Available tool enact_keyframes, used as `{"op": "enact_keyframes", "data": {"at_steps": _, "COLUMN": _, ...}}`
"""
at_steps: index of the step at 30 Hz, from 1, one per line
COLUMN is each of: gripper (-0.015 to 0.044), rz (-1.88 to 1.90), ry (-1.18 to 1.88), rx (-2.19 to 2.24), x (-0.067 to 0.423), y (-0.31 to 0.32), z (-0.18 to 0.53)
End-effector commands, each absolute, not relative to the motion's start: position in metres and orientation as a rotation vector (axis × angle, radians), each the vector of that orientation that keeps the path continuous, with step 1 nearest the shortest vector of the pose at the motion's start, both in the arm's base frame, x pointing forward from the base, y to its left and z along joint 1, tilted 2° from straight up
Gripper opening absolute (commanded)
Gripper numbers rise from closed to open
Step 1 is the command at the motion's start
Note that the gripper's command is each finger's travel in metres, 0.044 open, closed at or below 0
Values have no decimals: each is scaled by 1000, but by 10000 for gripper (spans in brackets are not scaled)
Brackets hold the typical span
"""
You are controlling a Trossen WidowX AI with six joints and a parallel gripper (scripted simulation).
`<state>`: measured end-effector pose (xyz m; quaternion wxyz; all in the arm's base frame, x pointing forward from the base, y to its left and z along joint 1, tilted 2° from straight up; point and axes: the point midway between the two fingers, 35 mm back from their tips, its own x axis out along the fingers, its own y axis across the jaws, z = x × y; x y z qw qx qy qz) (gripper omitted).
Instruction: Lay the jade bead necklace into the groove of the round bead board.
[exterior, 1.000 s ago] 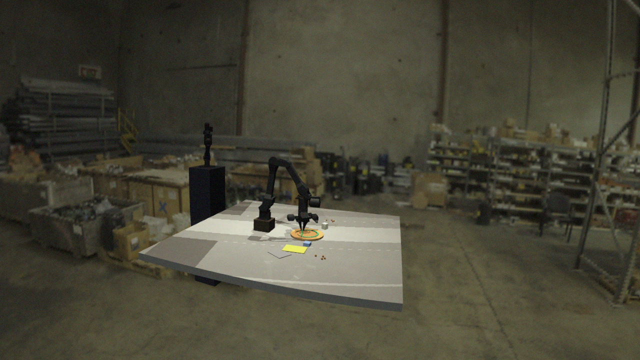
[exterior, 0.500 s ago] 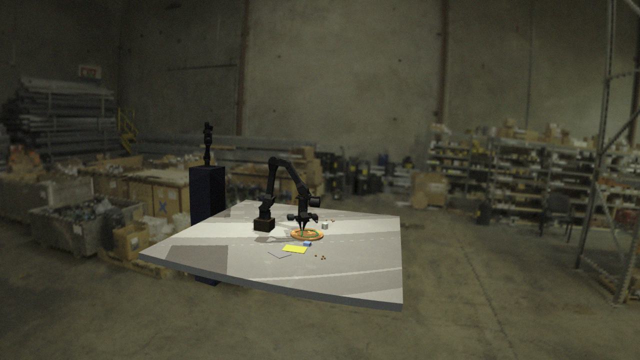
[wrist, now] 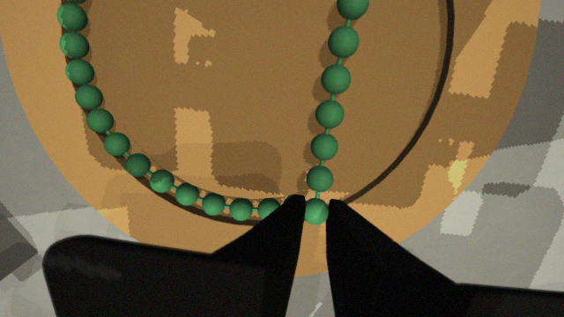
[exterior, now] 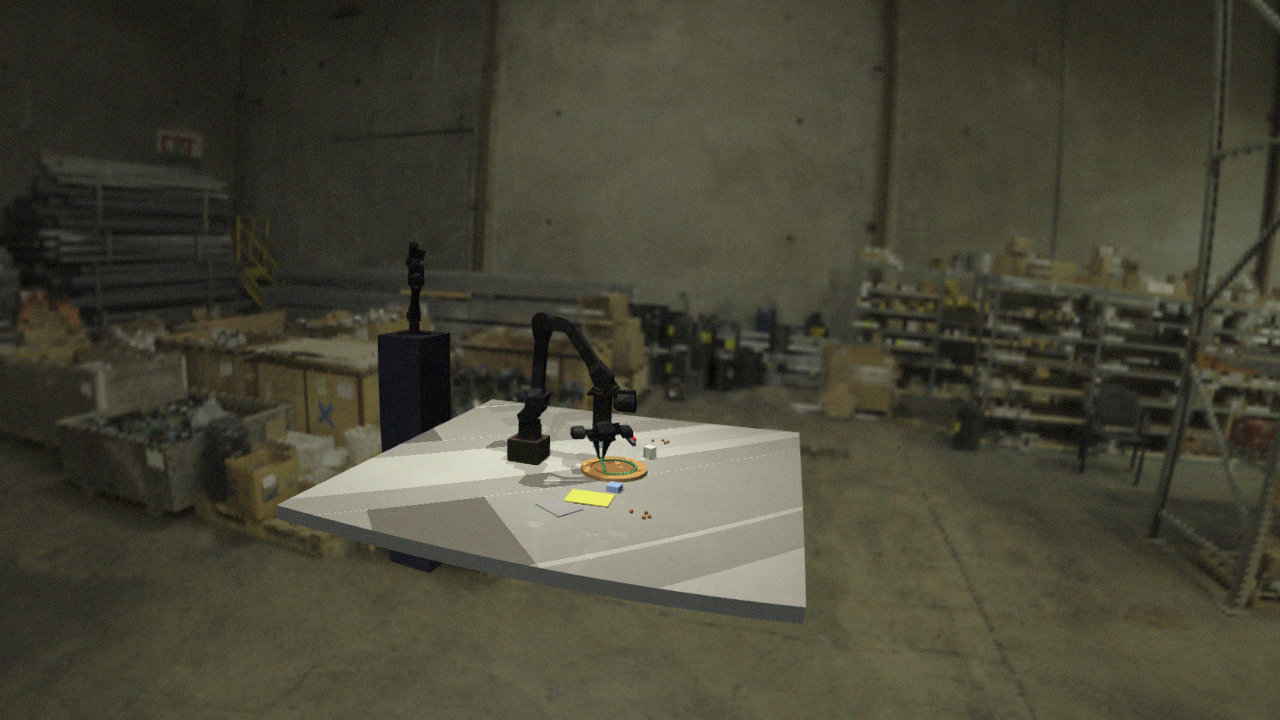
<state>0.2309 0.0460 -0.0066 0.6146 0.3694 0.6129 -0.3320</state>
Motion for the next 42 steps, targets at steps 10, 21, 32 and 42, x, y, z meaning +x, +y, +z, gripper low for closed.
{"op": "enact_keyframes", "data": {"at_steps": 10, "gripper": 0, "rz": -771, "ry": 1417, "rx": 851, "x": 227, "y": 46, "z": -14}}
{"op": "enact_keyframes", "data": {"at_steps": 21, "gripper": 158, "rz": -764, "ry": 1411, "rx": 852, "x": 230, "y": 46, "z": -13}}
{"op": "enact_keyframes", "data": {"at_steps": 32, "gripper": 440, "rz": -768, "ry": 1415, "rx": 850, "x": 228, "y": 46, "z": -11}}
{"op": "enact_keyframes", "data": {"at_steps": 42, "gripper": 440, "rz": -771, "ry": 1417, "rx": 851, "x": 228, "y": 46, "z": -8}}
